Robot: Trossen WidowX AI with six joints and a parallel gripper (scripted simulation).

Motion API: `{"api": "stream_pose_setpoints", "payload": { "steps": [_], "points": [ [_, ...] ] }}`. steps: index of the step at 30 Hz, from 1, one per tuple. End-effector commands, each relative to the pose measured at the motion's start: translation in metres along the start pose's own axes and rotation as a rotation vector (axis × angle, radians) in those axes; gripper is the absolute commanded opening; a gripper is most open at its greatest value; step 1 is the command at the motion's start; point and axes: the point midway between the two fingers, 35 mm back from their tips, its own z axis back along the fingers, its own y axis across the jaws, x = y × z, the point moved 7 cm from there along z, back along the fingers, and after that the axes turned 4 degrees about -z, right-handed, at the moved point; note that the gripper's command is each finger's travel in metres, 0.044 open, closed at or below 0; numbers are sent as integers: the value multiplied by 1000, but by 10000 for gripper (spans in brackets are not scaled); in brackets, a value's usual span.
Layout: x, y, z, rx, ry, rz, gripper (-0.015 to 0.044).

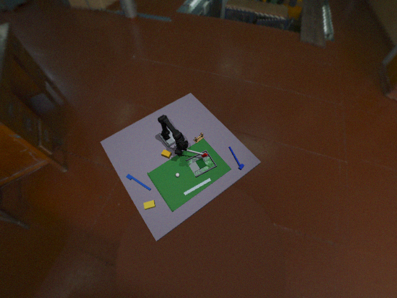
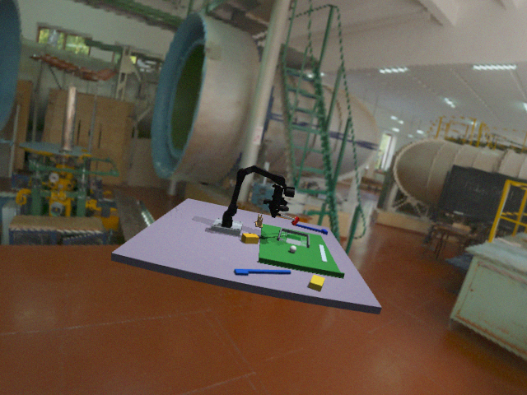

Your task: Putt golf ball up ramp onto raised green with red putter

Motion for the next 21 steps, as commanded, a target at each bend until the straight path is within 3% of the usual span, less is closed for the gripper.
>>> {"api": "stream_pose_setpoints", "payload": {
  "steps": [1, 21],
  "points": [
    [-16, -14, 2, -10, -5, -96, 0],
    [-102, -73, 1, -25, 20, -561, 0]
  ]
}}
